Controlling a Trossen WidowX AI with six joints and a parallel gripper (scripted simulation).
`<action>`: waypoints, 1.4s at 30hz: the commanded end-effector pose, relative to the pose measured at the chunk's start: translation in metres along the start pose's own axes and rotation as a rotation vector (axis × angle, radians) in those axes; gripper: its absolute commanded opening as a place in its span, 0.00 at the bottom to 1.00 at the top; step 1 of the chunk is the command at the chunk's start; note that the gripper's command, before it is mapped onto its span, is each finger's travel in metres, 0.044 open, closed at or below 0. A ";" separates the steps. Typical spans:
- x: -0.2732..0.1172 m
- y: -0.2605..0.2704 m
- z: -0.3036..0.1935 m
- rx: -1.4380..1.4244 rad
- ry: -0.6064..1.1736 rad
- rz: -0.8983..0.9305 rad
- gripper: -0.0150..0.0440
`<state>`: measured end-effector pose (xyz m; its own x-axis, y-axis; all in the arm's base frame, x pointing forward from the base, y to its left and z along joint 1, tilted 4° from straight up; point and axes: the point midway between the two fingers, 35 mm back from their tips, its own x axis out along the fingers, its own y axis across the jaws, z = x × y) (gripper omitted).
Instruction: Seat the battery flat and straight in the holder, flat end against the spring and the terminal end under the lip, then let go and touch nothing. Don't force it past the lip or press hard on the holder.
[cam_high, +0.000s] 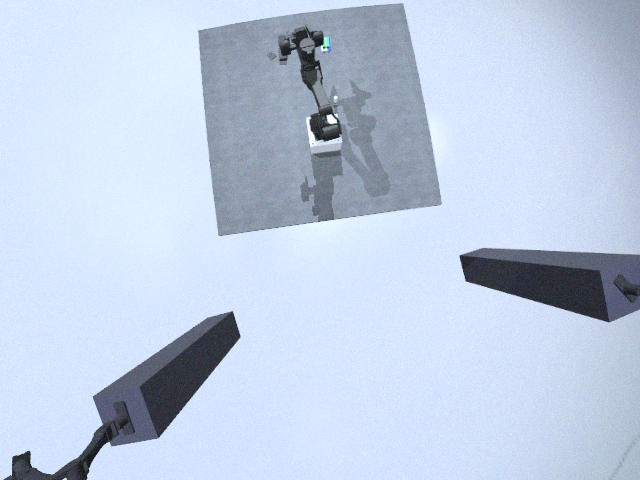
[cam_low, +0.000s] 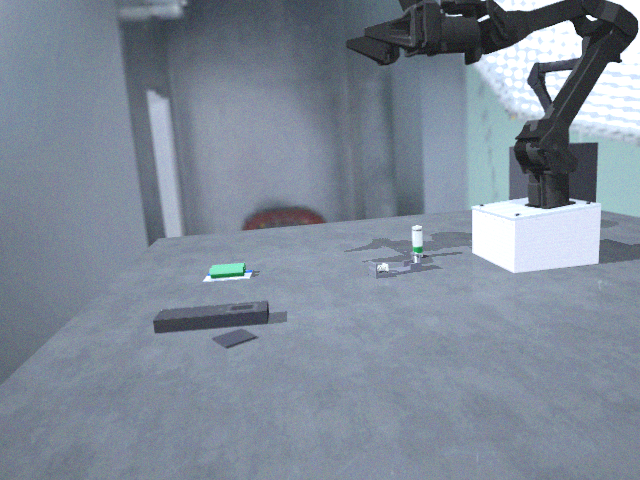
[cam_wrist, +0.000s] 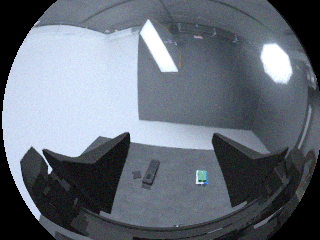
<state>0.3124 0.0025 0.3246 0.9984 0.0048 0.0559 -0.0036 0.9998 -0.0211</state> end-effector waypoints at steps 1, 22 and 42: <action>0.002 -0.002 -0.004 0.000 0.019 -0.006 0.89; -0.108 -0.111 -0.252 0.422 1.508 -0.411 0.25; -0.106 -0.111 -0.326 0.423 1.508 -0.411 0.25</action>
<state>0.2287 -0.1192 0.0284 0.0973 -0.0333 -0.9947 0.4989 0.8664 0.0198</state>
